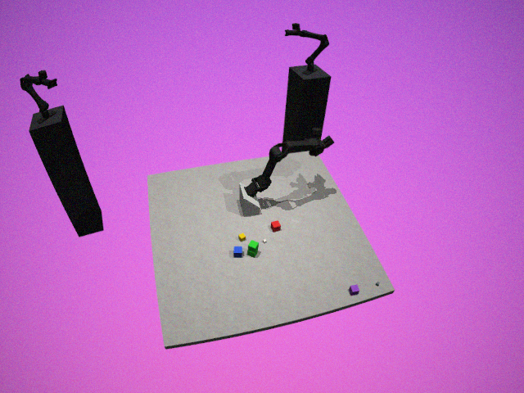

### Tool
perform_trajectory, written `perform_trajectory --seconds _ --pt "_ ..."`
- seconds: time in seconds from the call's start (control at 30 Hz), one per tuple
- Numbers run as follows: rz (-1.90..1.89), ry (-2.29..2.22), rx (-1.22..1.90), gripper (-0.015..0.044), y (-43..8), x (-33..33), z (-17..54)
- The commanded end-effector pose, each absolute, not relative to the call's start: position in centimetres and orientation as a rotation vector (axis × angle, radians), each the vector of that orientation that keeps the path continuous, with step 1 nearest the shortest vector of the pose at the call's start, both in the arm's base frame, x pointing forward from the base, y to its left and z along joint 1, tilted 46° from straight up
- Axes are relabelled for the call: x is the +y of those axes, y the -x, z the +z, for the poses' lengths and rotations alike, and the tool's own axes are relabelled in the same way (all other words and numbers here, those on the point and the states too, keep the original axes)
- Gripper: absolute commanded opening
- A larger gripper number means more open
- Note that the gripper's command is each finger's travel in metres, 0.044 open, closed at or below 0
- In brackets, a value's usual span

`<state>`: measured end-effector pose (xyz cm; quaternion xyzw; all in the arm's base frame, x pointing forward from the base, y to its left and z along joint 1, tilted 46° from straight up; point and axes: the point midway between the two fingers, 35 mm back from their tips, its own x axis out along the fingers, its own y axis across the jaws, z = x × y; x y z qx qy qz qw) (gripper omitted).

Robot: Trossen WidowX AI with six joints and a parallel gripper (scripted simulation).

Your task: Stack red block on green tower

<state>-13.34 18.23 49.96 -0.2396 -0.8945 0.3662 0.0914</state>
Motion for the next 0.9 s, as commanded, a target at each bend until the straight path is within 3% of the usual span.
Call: perform_trajectory --seconds 0.0,0.27,0.87 --pt "1.092 0.715 -2.654 0.0426 13.3 18.3 49.9" --pt "1.343 0.899 -2.373 0.044 10.1 22.1 47.6" --pt "1.794 1.141 -1.293 0.044 -3.3 28.3 38.8"
